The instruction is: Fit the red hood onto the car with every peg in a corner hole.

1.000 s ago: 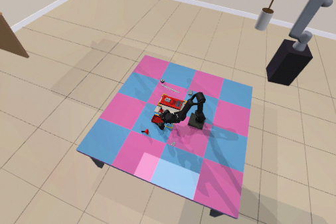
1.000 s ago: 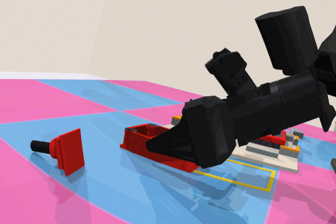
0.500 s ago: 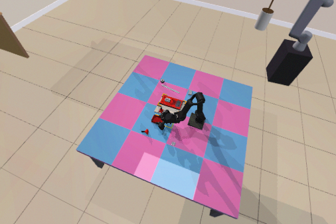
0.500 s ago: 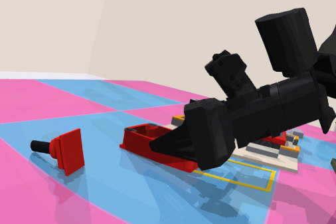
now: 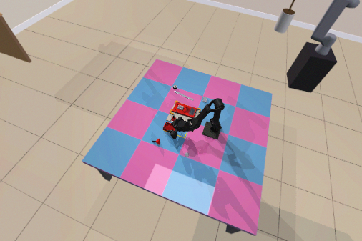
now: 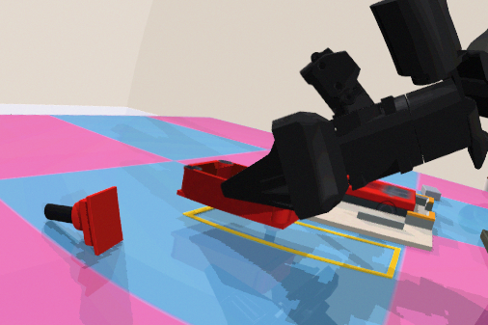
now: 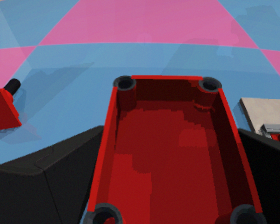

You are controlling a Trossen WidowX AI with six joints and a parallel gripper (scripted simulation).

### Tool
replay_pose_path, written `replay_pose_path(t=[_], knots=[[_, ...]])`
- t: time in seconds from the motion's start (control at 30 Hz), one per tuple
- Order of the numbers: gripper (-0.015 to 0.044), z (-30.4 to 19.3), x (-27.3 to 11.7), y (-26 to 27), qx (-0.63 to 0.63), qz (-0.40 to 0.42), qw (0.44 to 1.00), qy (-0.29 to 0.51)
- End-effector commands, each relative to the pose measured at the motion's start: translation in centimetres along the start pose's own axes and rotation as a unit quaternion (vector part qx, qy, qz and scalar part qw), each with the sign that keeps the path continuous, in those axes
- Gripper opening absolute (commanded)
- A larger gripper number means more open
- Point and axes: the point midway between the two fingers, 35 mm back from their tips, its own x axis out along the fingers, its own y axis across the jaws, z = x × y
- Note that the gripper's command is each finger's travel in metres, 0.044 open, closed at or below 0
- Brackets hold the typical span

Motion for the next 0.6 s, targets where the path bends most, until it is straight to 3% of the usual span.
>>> replay_pose_path(t=[0.0,0.57], knots=[[0.0000,1.8,-0.8,0.2,0.003,0.003,1.000,-0.005],[0.0000,4.5,-2.7,-0.1,-0.017,0.003,1.000,-0.005]])
